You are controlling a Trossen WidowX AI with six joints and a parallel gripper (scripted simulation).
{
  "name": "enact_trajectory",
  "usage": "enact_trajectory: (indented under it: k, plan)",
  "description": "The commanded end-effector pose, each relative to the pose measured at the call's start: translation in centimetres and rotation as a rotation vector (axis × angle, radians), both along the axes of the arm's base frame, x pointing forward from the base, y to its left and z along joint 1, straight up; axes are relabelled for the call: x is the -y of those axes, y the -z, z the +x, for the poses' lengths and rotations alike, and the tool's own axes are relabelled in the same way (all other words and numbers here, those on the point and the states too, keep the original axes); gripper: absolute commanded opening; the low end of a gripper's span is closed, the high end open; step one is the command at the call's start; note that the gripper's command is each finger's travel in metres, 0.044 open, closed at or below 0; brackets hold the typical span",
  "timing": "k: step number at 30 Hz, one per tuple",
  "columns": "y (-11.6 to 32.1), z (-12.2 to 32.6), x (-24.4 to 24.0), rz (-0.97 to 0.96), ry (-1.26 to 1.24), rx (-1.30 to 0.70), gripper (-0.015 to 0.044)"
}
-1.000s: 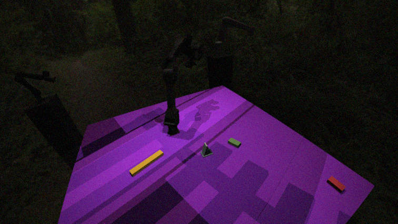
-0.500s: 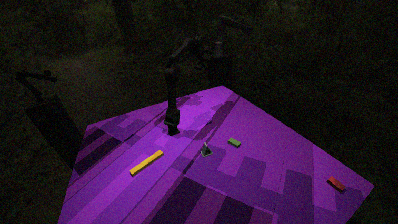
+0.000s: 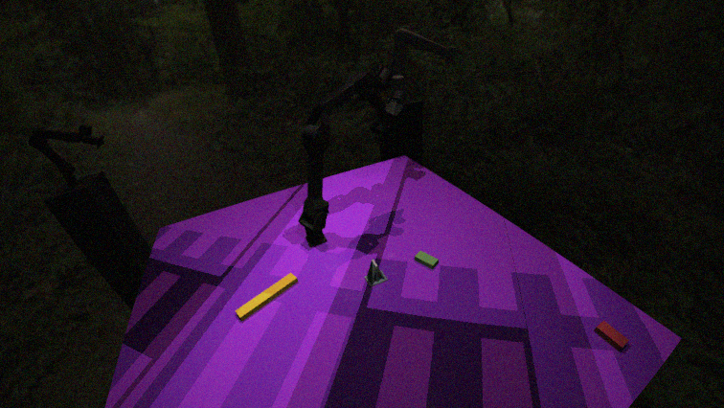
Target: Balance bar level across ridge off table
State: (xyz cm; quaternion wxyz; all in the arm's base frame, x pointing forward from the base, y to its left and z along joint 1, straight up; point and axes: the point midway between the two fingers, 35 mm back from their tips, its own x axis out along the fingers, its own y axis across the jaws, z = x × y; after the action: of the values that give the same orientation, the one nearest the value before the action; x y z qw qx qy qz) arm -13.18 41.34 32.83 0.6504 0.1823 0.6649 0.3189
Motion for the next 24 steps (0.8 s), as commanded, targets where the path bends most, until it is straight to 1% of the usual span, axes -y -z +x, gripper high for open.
enact_trajectory:
  k: [1, 7, 24]
  plan:
    - [0.4, 2.1, -0.3, -0.011, 0.028, 0.016, 0.0315]
    - [-0.3, 5.8, 0.1, 0.0, 0.084, 0.043, 0.0315]
    - [1.8, 15.8, -0.1, -0.065, 0.221, 0.121, 0.0315]
